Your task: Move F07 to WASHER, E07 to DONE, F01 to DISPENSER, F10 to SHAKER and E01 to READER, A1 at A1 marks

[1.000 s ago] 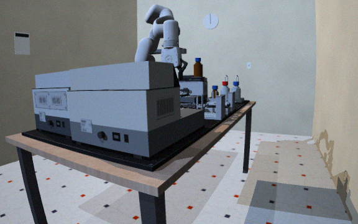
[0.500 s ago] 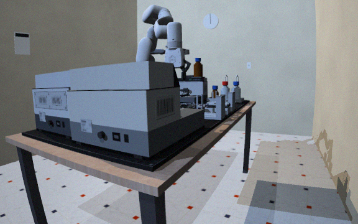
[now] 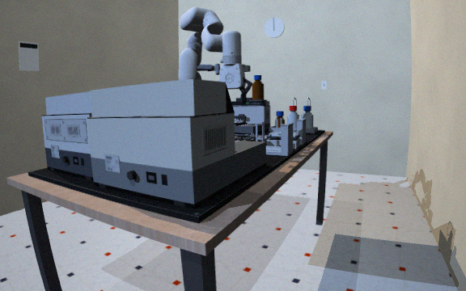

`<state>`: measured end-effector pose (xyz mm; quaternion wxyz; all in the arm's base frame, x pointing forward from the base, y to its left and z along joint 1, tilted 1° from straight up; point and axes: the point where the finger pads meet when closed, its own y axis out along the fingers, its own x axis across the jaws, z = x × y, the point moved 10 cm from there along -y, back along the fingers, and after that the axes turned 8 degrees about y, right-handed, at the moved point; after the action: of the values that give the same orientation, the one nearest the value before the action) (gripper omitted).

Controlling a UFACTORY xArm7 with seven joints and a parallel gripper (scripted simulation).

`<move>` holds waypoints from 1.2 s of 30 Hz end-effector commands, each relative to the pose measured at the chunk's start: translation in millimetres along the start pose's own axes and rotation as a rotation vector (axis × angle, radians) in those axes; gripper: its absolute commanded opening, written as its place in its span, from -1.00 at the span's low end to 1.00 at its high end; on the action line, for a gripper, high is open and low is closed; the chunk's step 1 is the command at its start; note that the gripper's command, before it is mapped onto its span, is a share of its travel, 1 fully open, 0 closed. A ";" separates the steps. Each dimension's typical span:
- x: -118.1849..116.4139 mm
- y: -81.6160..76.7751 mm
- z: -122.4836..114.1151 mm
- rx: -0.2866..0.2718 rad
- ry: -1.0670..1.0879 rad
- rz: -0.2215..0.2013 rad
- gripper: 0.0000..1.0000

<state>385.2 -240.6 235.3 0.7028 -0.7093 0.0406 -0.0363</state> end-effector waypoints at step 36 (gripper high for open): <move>-24.5 -1.6 112.8 -0.003 0.000 -0.006 1.00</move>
<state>375.4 -135.0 234.5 0.7021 -0.7100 0.0404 -0.0364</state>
